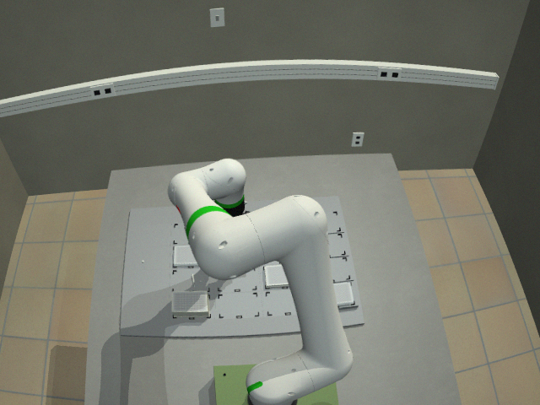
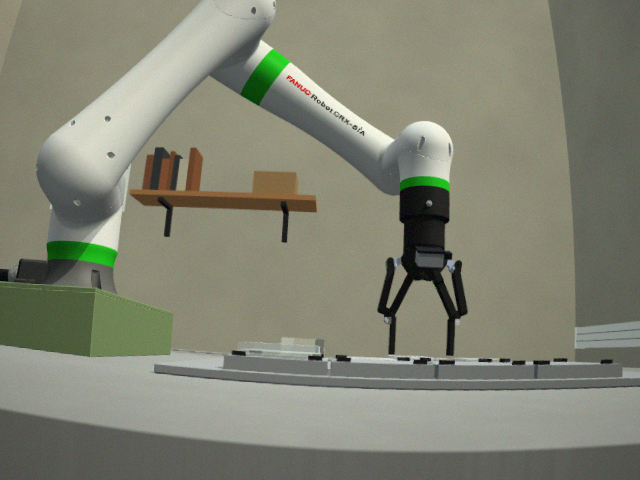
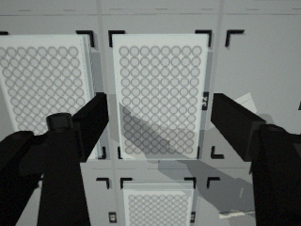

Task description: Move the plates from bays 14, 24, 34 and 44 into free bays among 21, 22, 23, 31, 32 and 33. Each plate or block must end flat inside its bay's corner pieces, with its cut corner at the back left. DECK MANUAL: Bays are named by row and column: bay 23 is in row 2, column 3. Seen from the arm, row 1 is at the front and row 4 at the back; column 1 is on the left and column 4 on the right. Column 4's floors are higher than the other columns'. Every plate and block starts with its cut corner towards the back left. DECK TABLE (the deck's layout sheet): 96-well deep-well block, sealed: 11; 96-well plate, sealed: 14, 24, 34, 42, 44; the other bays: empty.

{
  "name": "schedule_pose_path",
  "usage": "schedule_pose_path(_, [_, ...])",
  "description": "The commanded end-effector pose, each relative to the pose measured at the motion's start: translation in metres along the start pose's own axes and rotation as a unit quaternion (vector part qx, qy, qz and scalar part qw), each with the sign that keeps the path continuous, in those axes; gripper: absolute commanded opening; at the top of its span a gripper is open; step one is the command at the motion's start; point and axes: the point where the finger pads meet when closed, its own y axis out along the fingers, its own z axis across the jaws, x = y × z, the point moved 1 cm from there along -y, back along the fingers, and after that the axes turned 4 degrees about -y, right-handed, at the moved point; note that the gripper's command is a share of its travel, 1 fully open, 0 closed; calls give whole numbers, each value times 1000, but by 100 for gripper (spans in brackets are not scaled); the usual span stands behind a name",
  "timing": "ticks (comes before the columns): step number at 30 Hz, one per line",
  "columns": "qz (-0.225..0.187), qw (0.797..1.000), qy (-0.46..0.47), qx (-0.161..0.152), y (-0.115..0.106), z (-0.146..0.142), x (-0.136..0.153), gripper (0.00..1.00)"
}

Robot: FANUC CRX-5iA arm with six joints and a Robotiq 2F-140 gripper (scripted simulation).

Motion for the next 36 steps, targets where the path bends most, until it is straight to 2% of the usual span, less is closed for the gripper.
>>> schedule_pose_path(1, [0,1000,0,-1,-4,-1,0,70])
schedule_pose_path(36, [0,1000,0,-1,-45,-1,0,70])
